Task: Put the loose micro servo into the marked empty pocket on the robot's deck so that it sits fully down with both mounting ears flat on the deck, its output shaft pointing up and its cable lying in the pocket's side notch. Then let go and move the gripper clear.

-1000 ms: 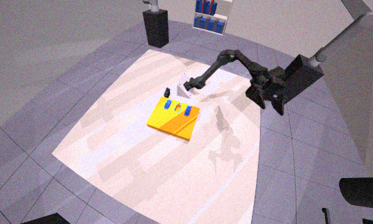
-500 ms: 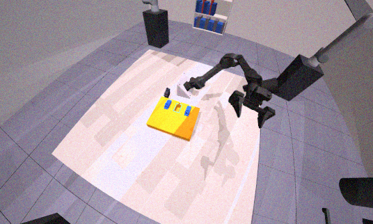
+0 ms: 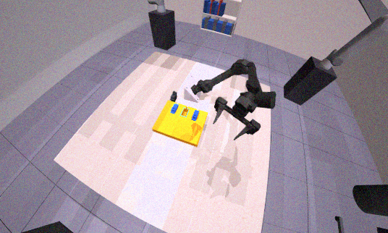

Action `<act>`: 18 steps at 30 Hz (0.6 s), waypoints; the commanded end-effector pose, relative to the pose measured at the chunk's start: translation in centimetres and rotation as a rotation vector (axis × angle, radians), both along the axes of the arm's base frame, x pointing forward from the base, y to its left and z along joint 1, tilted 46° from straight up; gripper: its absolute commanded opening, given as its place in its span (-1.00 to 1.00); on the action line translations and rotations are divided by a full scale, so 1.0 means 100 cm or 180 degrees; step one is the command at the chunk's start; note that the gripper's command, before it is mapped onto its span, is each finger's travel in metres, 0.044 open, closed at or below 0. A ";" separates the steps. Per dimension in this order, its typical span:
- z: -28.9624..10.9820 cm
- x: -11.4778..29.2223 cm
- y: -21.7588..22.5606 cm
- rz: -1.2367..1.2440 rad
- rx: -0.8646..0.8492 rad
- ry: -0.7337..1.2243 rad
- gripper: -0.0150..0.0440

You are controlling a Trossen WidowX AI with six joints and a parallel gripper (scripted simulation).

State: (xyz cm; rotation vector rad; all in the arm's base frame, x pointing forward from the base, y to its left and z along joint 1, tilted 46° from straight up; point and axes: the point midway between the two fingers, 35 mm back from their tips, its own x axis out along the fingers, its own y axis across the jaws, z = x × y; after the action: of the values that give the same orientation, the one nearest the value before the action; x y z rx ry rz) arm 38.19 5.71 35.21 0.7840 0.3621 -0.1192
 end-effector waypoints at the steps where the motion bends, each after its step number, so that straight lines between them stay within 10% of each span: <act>1: -0.034 0.010 -0.015 -0.0159 0.0093 0.0320 1.00; 18: -0.149 0.017 -0.084 -0.0886 0.0595 0.1444 1.00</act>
State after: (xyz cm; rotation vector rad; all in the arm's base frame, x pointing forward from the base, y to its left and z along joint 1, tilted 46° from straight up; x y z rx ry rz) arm 40.14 -1.47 22.80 0.9498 0.6417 -0.4649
